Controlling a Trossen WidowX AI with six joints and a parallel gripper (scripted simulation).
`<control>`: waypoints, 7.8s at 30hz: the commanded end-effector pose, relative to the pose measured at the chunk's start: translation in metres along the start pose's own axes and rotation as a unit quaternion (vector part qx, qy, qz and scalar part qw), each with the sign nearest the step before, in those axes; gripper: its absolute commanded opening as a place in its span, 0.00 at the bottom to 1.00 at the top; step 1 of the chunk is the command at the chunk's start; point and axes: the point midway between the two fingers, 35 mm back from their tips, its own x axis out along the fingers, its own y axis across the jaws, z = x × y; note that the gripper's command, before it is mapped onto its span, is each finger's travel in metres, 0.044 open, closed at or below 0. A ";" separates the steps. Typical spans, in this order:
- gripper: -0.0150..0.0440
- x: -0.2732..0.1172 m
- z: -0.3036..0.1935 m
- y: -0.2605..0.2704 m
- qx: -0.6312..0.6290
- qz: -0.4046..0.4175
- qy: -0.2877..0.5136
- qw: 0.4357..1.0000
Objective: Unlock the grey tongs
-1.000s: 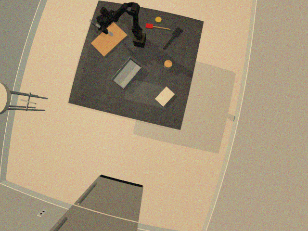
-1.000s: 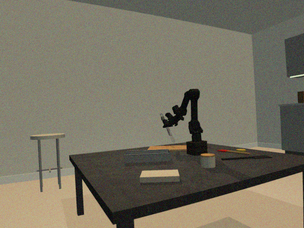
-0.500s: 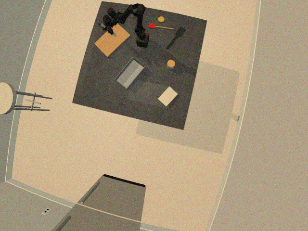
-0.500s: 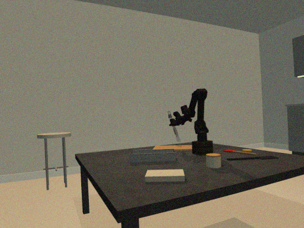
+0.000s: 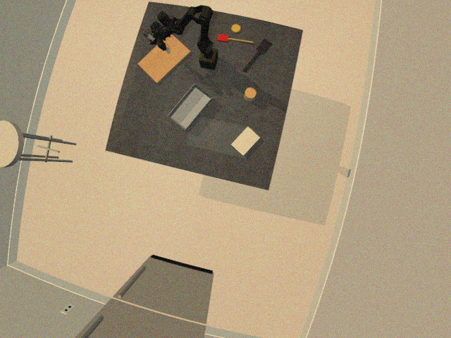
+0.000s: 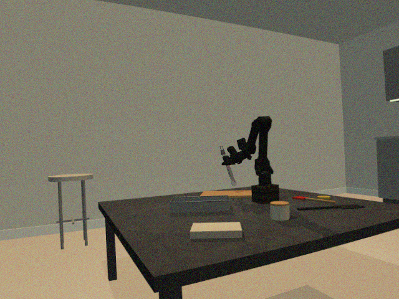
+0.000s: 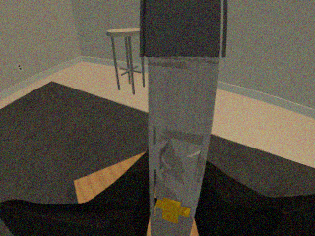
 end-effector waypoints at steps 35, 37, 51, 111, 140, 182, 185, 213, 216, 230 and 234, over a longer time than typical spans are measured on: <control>0.00 0.033 -0.004 -0.012 0.033 -0.006 0.116 0.993; 0.00 0.036 -0.005 -0.013 0.036 -0.007 0.130 0.991; 0.00 0.052 -0.011 -0.016 0.047 -0.011 0.231 0.972; 0.00 0.041 -0.017 0.002 -0.002 0.003 0.566 0.824; 0.00 0.062 -0.059 0.001 -0.001 0.003 0.566 0.824; 0.00 0.081 -0.122 0.003 -0.001 0.003 0.566 0.824; 0.00 0.081 -0.122 0.003 -0.001 0.003 0.566 0.824; 1.00 0.082 -0.117 0.005 -0.002 0.006 0.564 0.826; 1.00 0.082 -0.102 0.024 -0.002 0.007 0.563 0.827; 1.00 0.039 -0.014 0.153 0.003 0.008 0.566 0.824; 1.00 0.039 -0.013 0.153 0.003 0.008 0.566 0.825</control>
